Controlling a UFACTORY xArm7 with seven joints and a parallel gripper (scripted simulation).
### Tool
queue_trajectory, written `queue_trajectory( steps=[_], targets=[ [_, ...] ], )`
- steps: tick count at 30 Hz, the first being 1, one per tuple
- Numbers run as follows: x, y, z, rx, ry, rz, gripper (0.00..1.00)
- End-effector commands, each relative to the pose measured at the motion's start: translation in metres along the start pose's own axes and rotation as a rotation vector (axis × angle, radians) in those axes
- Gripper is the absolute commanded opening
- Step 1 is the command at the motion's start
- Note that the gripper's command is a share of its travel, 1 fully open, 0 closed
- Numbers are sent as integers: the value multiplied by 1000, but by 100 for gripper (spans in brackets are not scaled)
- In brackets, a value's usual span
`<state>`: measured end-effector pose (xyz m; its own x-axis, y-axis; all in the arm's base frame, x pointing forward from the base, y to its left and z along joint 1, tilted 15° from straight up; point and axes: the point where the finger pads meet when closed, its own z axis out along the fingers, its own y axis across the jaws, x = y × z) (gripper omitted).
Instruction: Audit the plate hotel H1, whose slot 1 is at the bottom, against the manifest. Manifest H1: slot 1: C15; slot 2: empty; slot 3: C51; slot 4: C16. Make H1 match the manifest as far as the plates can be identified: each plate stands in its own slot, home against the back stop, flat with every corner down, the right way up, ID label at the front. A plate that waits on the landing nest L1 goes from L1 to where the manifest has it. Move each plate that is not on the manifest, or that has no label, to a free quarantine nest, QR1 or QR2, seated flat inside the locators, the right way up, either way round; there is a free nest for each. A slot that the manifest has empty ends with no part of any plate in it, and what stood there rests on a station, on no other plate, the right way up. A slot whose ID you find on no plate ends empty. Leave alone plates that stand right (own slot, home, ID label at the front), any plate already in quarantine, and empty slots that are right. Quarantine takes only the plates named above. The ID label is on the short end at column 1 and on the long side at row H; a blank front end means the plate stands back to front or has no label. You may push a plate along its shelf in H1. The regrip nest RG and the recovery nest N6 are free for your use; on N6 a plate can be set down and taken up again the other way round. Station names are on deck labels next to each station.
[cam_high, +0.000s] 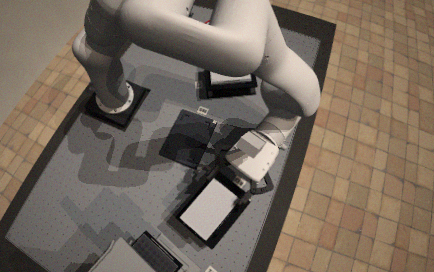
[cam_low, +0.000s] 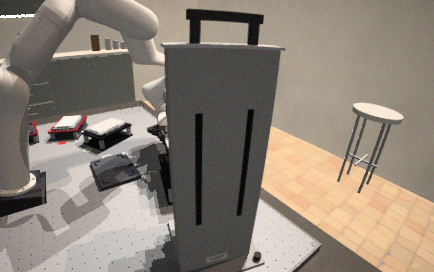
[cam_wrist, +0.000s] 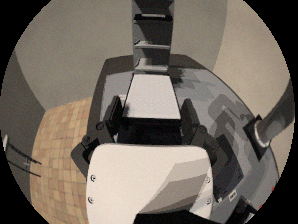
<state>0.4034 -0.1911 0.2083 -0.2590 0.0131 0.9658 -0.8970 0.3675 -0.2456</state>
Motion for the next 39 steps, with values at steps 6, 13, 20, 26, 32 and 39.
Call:
queue_trajectory(
  steps=[6,13,20,26,32,39],
  targets=[
    [1,-1,-12,1,-2,3,0],
    [1,-1,-12,1,-2,3,0],
    [-4,-1,-12,1,-2,3,0],
    [-14,-1,-12,1,-2,3,0],
    [-21,-1,-12,1,-2,3,0],
    [-26,-1,-12,1,-2,3,0]
  ],
)
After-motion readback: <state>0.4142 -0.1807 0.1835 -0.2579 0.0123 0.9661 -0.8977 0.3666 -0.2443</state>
